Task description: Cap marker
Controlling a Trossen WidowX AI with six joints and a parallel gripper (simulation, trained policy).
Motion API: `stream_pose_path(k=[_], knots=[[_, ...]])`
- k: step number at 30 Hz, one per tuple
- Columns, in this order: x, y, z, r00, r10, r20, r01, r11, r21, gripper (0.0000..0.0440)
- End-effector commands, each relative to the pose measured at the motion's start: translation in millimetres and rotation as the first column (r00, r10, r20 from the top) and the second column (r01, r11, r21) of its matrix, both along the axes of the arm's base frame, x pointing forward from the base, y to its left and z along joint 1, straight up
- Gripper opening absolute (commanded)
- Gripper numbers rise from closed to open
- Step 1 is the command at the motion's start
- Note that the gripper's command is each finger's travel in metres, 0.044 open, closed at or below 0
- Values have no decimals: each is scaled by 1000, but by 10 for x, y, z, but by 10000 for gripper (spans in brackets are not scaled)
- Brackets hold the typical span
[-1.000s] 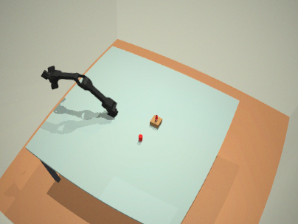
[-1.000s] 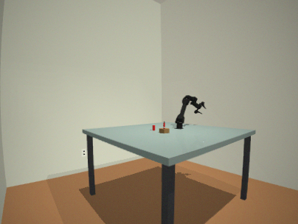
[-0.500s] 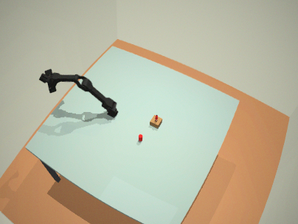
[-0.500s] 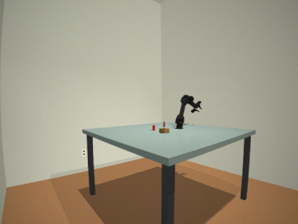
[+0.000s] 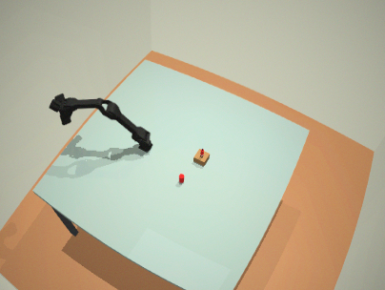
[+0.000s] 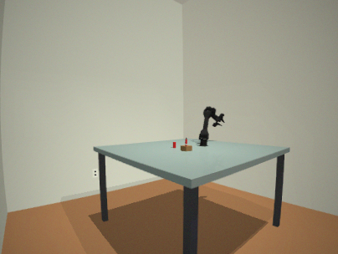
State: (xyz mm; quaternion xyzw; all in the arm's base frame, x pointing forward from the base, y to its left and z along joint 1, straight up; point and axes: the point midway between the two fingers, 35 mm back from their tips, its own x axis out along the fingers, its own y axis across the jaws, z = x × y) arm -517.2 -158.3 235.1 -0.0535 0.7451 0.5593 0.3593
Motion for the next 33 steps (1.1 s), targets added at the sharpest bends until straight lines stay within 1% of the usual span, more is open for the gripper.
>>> stream_pose_path(k=[1, 33], knots=[[68, -115, 11, 1000, 29, 3, -29, 1000, -10, 234], [647, -998, 70, 970, 242, 13, -241, 968, -70, 282]])
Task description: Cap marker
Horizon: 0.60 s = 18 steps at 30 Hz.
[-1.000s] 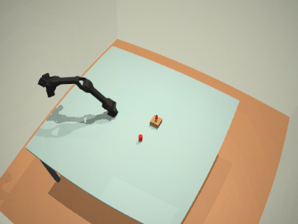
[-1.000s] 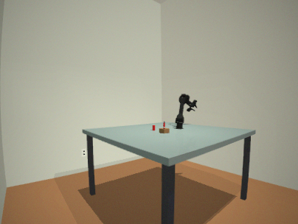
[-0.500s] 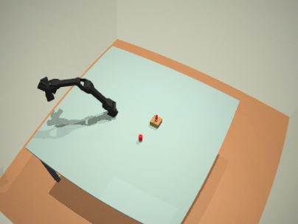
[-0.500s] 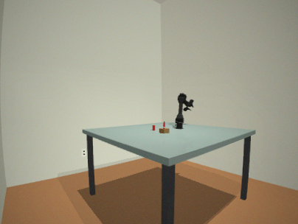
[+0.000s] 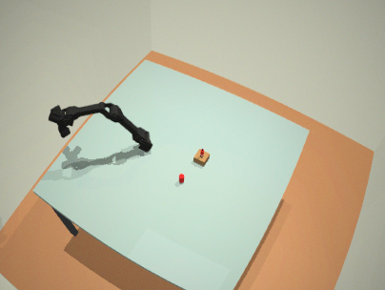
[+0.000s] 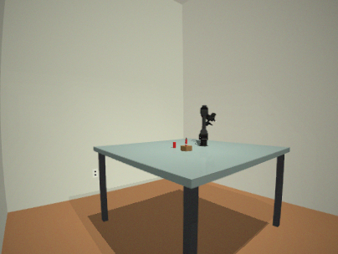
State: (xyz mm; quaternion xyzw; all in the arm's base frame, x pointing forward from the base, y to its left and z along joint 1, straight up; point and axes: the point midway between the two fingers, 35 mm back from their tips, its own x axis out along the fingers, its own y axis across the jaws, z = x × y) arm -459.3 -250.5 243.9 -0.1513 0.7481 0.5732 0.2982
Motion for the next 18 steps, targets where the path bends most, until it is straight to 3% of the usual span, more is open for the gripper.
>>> stream_pose_path(k=[1, 18], knots=[[88, -102, -20, 1000, 26, 8, -26, 1000, -10, 283], [455, -515, -85, 991, 130, 31, -129, 991, -38, 290]])
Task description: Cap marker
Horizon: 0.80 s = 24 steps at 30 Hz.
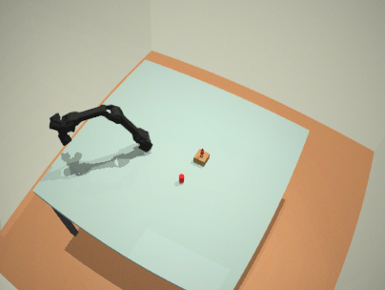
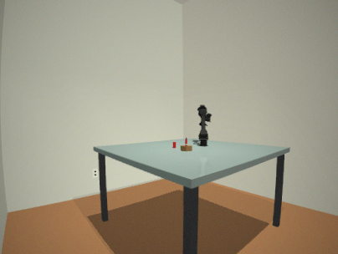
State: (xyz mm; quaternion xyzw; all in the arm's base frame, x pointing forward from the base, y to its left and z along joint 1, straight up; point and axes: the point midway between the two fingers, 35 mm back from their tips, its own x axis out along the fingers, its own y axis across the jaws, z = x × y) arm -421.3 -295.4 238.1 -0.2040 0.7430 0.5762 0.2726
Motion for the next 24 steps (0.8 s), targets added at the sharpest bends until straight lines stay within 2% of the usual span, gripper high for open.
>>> stream_pose_path(k=[1, 24], knots=[[97, -89, -33, 1000, 24, 10, -24, 1000, -8, 290], [645, -552, -186, 988, 147, 54, -145, 989, -41, 290]])
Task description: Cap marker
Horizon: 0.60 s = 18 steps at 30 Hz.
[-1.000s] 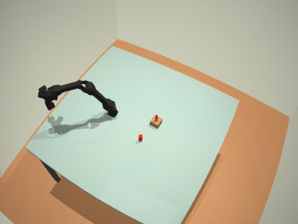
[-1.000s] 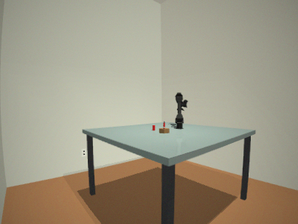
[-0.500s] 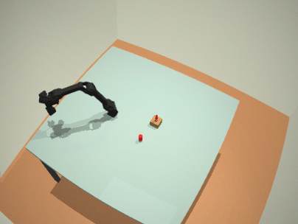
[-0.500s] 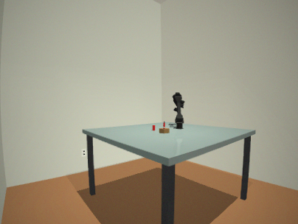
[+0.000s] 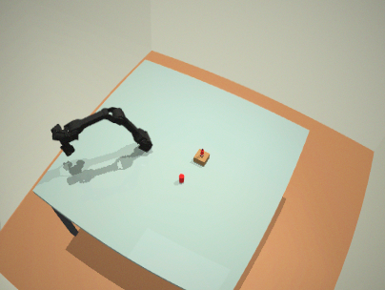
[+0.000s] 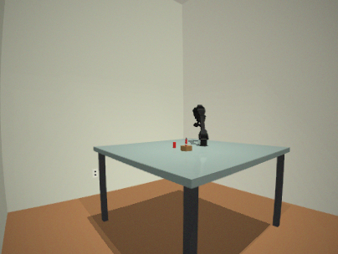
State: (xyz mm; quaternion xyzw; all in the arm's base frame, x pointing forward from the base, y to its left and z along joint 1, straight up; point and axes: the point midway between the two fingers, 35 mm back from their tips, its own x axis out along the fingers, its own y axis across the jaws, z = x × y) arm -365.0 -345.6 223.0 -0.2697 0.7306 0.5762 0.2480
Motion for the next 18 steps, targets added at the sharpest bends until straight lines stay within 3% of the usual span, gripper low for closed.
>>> stream_pose_path(k=[1, 18], knots=[[107, -67, -43, 1000, 20, 13, -20, 1000, -6, 290], [534, -334, -182, 994, 97, 52, -96, 995, -26, 291]])
